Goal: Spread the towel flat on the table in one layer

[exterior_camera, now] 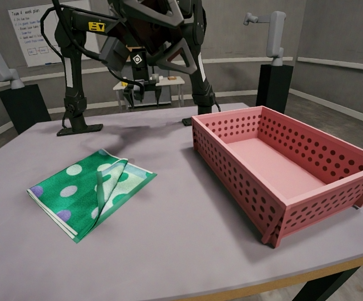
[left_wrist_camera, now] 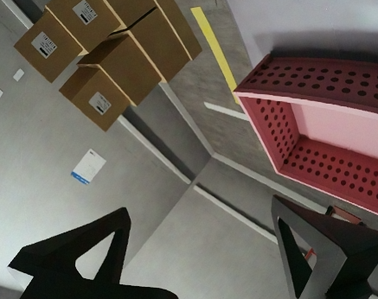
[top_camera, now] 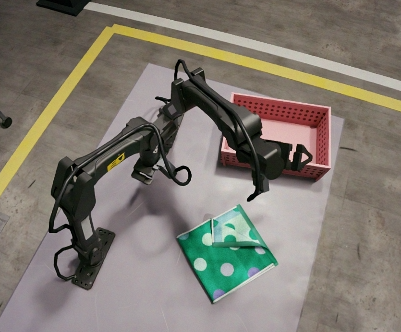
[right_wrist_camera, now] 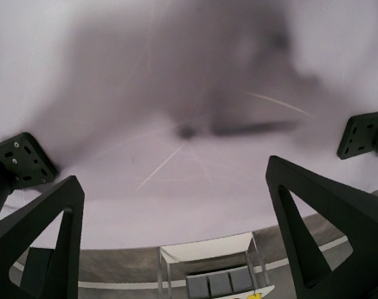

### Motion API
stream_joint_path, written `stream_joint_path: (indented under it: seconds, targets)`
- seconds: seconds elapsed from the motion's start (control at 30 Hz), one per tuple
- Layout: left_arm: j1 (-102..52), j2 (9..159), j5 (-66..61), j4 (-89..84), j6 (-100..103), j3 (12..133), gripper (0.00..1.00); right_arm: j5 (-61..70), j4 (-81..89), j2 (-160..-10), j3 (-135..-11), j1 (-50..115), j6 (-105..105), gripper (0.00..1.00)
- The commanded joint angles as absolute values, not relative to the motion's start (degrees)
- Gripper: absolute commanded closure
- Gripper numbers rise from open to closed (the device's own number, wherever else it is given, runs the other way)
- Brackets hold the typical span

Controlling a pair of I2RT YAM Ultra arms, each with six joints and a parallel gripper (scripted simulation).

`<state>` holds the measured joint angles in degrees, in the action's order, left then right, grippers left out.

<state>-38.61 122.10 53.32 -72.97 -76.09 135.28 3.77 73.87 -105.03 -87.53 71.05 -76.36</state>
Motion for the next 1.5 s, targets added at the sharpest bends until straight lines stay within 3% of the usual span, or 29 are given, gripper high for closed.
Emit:
stream_joint_path:
  seconds: [0.0,0.5,1.47]
  targets:
    - [-41.0,116.7,49.3,-74.0,-68.5,136.5,0.00,3.8,73.8,-104.7,-87.8,71.0,-76.3,0.00]
    - [-39.4,101.0,34.0,-59.1,-44.8,117.8,0.00,3.8,73.8,-104.7,-87.8,71.0,-76.3,0.00]
    - [-40.1,55.5,3.9,-13.3,-4.8,63.5,0.00,3.8,73.8,-104.7,-87.8,71.0,-76.3,0.00]
